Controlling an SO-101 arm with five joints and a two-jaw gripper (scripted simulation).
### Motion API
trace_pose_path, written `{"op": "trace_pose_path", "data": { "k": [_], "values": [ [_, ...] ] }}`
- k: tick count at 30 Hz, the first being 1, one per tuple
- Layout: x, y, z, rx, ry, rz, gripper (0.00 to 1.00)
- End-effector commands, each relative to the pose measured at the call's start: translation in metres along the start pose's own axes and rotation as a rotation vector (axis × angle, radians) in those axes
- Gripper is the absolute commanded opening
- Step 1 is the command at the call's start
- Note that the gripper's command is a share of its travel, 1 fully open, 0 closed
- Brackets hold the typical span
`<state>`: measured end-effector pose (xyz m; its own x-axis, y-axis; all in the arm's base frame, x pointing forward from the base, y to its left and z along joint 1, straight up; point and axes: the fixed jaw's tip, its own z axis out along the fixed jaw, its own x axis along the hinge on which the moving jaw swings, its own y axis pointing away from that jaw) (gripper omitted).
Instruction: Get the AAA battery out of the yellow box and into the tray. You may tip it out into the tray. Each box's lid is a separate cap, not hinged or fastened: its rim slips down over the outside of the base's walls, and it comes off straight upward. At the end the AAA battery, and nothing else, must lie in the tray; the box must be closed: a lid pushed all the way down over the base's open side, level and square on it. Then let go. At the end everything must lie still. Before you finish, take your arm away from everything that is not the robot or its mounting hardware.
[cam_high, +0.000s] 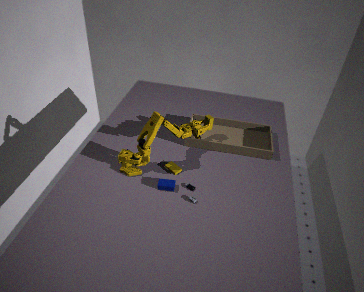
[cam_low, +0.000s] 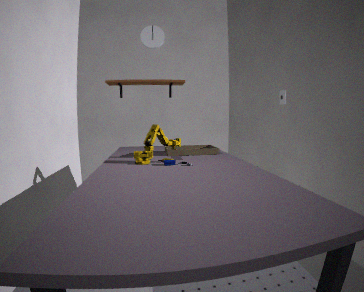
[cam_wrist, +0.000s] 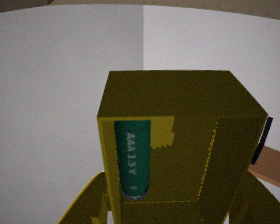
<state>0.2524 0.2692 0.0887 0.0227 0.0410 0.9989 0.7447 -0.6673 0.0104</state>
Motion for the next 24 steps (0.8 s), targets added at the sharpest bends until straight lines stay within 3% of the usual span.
{"op": "trace_pose_path", "data": {
  "k": [1,24],
  "values": [
    [0.0114,-0.0002,0.0003,0.001,0.046,0.01,0.2],
    [0.013,0.0,-0.0033,0.0,0.079,0.012,0.2]
  ]
}}
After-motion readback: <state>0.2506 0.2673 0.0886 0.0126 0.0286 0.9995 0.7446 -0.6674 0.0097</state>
